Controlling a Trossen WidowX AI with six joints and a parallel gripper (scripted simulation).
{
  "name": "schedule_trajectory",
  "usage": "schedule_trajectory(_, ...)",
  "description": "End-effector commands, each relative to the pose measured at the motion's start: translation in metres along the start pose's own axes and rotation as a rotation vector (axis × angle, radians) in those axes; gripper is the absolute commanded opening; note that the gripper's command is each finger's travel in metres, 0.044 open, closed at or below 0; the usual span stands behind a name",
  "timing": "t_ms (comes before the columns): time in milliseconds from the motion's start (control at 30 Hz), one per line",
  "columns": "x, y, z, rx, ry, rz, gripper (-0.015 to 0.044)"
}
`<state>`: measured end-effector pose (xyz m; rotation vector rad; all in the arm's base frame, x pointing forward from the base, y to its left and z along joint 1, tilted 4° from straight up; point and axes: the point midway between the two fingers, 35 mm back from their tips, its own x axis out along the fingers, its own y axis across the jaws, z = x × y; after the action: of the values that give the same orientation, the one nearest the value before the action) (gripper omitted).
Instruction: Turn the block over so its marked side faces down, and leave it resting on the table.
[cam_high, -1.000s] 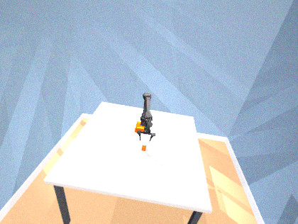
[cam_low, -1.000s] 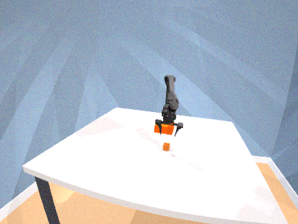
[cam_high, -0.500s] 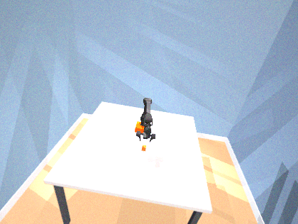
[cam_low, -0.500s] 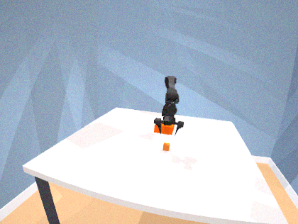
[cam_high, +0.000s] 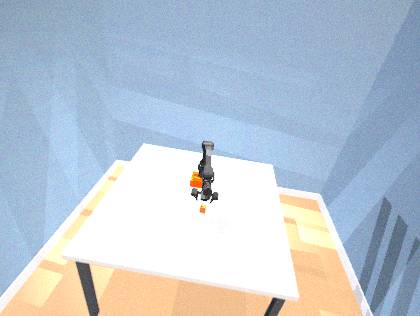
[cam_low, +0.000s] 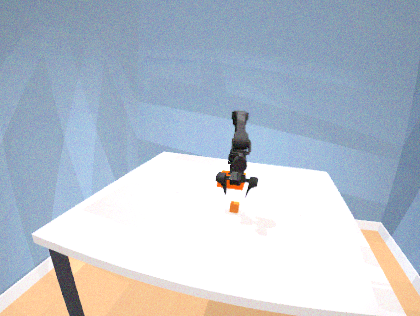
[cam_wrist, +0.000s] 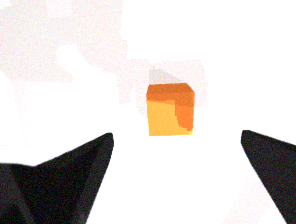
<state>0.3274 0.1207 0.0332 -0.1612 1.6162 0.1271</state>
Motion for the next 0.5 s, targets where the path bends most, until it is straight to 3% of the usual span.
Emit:
schedule_trajectory(0, 0.010, 0.001, 0.001, -0.003, -0.007, 0.007, 0.0440)
schedule_trajectory(467, 0.031, 0.001, 0.002, -0.003, -0.007, 0.007, 0.0440)
